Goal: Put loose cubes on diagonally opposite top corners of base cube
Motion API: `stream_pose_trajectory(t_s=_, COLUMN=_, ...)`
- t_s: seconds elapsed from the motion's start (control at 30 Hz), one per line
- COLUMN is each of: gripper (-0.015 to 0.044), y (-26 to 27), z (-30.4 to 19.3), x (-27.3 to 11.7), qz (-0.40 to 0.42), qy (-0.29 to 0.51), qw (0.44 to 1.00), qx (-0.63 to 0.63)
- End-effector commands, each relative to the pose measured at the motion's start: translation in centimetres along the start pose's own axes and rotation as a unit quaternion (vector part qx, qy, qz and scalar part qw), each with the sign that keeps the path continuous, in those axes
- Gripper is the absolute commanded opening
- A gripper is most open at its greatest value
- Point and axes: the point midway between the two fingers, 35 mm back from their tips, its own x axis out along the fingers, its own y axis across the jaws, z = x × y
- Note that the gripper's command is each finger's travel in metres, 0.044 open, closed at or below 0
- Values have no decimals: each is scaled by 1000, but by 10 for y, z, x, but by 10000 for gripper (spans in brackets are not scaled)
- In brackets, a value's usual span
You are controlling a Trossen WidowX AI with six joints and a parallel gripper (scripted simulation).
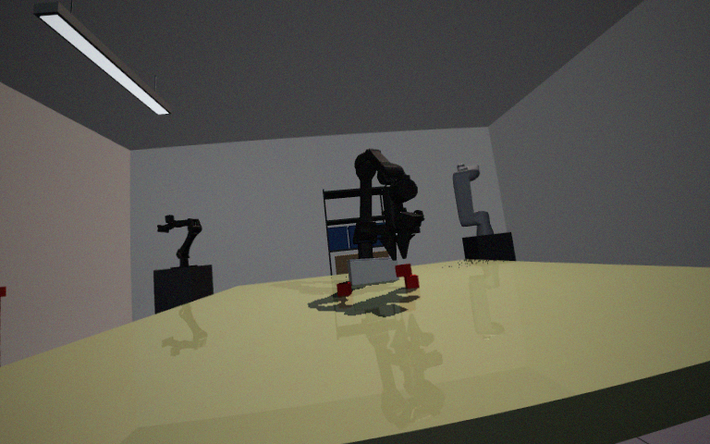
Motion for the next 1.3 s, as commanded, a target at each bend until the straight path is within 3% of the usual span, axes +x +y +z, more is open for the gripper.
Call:
stream_pose_trajectory(t_s=0.0, gripper=265, y=-25, z=-13, x=-7, qz=-2, qy=-1, qw=999, qx=-34)
stream_pose_trajectory(t_s=0.57, gripper=265, y=-120, z=-113, x=-43, qz=-4, qy=2, qw=968, qx=-249)
stream_pose_trajectory(t_s=0.8, gripper=265, y=-123, z=-118, x=-45, qz=-4, qy=2, qw=966, qx=-257)
stream_pose_trajectory(t_s=1.07, gripper=265, y=-123, z=-118, x=16, qz=-4, qy=2, qw=966, qx=-257)
stream_pose_trajectory(t_s=1.27, gripper=265, y=-123, z=-119, x=21, qz=-4, qy=2, qw=966, qx=-257)
